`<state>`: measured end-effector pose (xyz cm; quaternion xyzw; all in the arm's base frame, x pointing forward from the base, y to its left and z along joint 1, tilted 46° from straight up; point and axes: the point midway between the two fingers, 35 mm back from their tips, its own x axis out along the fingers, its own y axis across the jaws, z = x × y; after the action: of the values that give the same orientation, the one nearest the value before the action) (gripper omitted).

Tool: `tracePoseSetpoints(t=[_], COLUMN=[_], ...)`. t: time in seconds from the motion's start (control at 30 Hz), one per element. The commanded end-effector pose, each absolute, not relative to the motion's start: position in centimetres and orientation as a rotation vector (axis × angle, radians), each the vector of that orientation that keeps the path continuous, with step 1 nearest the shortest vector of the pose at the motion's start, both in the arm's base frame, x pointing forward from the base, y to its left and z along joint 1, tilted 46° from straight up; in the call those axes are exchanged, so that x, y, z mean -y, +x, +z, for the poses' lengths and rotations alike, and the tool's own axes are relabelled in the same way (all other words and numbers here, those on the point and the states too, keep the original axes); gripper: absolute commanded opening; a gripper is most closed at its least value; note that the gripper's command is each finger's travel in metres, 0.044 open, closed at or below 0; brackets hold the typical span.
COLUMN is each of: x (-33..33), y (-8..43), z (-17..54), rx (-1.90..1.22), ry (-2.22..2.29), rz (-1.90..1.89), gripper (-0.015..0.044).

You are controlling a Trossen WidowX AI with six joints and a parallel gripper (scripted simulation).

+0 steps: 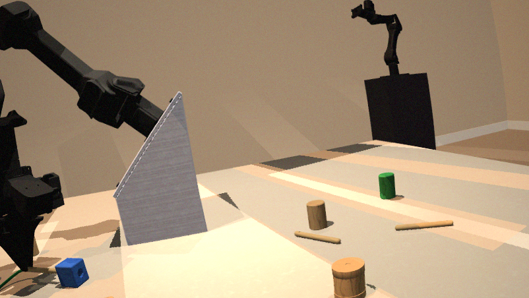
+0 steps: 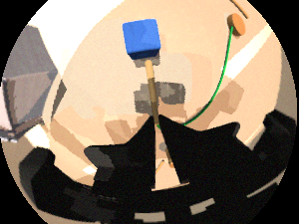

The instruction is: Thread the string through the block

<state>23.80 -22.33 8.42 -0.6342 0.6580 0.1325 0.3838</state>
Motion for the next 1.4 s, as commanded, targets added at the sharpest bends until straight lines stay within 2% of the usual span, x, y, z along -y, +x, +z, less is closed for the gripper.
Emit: tracePoseSetpoints(t=[0.0,1.37], x=[22.0,19.1], y=[23.8,25.1], z=[7.7,4.7], rx=[-1.686,-1.687], ry=[-1.613,-1.612], rz=[0.346,0.347], gripper=[0.0000,0.0000])
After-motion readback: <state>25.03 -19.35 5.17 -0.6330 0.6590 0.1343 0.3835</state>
